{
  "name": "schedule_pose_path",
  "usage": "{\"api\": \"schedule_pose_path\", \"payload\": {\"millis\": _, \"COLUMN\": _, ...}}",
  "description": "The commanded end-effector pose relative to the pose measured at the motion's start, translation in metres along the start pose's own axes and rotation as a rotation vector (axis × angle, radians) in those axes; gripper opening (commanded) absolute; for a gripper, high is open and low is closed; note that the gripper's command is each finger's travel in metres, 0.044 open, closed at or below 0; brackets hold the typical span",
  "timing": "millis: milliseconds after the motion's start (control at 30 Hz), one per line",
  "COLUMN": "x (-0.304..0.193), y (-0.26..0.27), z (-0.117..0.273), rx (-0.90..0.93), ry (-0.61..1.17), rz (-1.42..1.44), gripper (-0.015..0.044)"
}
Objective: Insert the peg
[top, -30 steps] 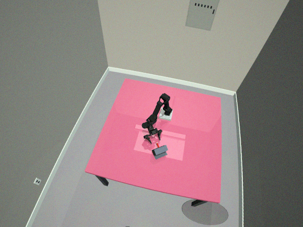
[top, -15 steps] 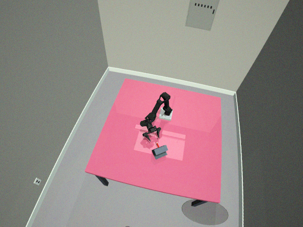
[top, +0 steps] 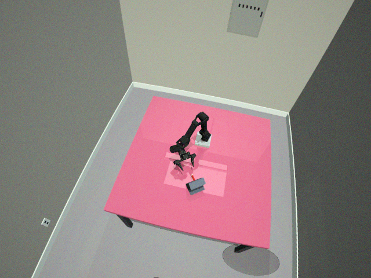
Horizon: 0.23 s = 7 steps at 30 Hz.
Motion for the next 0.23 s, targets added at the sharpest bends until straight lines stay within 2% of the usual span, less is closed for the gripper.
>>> {"api": "schedule_pose_path", "payload": {"millis": 0, "x": 0.0033, "y": -0.0006, "z": 0.0042, "rx": -0.001, "ry": -0.006, "rz": 0.01, "gripper": 0.044}}
{"api": "schedule_pose_path", "payload": {"millis": 200, "x": 0.0082, "y": -0.0023, "z": 0.0107, "rx": -0.001, "ry": -0.006, "rz": 0.01, "gripper": 0.044}}
Point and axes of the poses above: the point midway between the two fingers, 35 mm back from their tips, its own z axis back along the fingers, its own y axis across the jaws, x = y × z, the point moved 2 cm from there along z, back along the fingers, and after that the axes turned 14 degrees about z, right-handed, at the moved point
